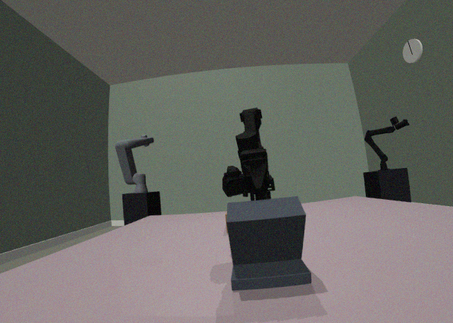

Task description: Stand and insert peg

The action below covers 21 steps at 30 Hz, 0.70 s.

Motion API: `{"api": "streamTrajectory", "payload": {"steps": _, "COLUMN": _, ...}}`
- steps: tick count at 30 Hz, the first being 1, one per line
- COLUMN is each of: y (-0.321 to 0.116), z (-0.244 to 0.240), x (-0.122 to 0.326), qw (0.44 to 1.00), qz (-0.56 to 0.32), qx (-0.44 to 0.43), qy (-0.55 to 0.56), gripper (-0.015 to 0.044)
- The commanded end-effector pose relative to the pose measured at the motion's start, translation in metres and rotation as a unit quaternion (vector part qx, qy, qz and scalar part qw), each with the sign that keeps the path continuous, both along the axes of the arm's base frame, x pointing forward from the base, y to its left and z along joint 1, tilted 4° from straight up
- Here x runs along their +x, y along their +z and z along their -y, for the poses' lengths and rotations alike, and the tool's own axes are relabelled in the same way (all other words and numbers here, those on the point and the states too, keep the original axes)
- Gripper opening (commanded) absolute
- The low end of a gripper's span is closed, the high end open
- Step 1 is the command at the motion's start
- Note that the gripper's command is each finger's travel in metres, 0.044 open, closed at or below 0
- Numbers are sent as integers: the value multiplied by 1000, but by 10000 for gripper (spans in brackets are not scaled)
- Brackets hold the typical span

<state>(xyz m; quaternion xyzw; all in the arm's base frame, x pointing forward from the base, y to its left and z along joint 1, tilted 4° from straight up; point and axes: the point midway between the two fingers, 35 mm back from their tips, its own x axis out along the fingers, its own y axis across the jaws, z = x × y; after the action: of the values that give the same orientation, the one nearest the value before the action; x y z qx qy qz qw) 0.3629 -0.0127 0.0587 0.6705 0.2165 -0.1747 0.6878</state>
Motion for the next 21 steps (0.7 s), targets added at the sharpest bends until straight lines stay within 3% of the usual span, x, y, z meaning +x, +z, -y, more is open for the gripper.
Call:
{"api": "streamTrajectory", "payload": {"steps": 1, "y": 2, "z": 0, "x": -4, "qw": 1000, "qz": -1, "qx": 0, "qy": 3, "gripper": 440}}
{"api": "streamTrajectory", "payload": {"steps": 21, "y": 13, "z": 1, "x": -16, "qw": 1000, "qz": 0, "qx": 0, "qy": 2, "gripper": 440}}
